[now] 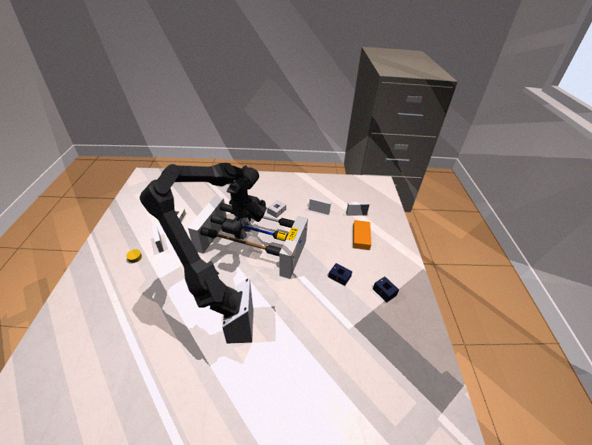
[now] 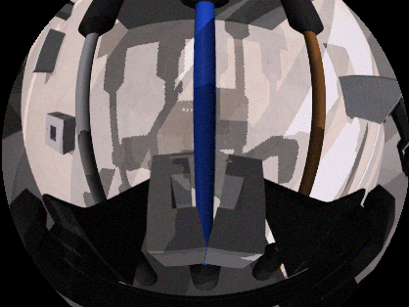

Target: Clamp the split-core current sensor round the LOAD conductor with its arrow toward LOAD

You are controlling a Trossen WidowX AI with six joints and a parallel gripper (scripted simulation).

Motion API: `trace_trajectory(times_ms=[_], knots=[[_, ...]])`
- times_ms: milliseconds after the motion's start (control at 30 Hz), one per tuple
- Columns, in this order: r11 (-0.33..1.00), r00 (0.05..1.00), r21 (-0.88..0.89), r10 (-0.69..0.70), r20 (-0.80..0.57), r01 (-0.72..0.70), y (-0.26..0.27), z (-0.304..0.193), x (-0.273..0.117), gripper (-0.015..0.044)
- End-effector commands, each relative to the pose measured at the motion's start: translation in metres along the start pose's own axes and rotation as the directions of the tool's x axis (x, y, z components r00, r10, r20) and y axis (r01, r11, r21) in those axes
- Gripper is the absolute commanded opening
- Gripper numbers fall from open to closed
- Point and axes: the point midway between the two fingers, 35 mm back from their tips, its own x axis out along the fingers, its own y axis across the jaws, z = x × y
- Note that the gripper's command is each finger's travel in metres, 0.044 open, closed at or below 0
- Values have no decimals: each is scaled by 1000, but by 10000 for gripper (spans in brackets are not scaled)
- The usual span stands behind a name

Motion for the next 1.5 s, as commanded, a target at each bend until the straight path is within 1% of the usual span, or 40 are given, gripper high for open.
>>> trace_trajectory(times_ms=[0,1467], knots=[[1000,1000,-14,12,-18,-13,2,-7,-5,0],[1000,1000,0,0,0,0,0,0,0,0]])
